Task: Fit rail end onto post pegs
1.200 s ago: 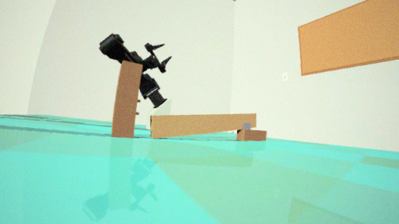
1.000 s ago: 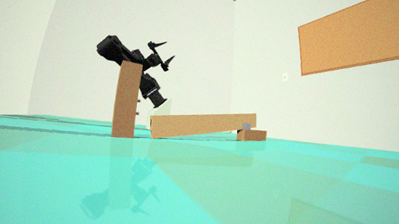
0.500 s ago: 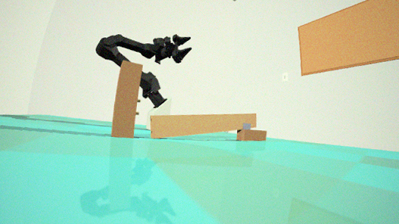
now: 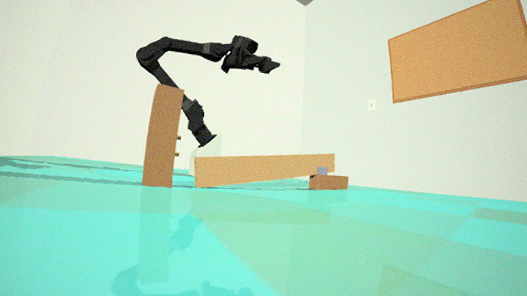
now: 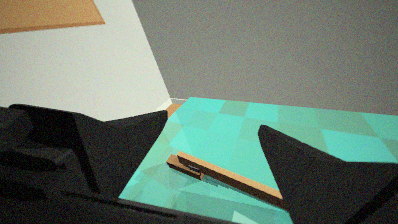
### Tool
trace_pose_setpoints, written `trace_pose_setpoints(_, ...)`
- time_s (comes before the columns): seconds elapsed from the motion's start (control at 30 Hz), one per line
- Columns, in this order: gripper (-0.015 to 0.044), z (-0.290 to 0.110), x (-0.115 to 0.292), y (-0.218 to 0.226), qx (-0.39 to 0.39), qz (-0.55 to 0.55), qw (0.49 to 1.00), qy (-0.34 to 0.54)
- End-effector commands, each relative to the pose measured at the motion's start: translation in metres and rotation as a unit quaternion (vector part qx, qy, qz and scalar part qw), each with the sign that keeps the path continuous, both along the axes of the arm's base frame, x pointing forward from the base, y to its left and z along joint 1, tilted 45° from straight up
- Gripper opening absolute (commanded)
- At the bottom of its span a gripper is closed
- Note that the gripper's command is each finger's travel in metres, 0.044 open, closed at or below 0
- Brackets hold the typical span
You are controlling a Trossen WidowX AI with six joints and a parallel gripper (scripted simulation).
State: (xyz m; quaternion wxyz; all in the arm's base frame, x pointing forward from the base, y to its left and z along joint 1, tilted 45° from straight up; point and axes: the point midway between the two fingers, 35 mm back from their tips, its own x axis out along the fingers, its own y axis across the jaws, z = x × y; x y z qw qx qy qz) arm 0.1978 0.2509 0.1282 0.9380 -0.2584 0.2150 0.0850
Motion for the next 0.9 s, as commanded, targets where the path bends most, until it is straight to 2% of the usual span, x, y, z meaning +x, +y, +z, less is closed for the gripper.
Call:
trace_pose_setpoints(0.0, 0.0440, -0.018, 0.042, -0.033, -0.174, -0.014, 0.984, 0.047)
trace_pose_setpoints(0.2, 0.0440, -0.044, 0.092, -0.103, -0.389, -0.008, 0.903, 0.181)
trace_pose_setpoints(0.37, 0.0440, -0.065, 0.113, -0.169, -0.494, 0.032, 0.807, 0.321)
trace_pose_setpoints(0.53, 0.0440, -0.079, 0.121, -0.234, -0.542, 0.099, 0.700, 0.455)
trace_pose_setpoints(0.7, 0.0440, -0.091, 0.116, -0.294, -0.536, 0.186, 0.598, 0.566)
trace_pose_setpoints(0.87, 0.0440, -0.094, 0.114, -0.298, -0.532, 0.197, 0.588, 0.577)
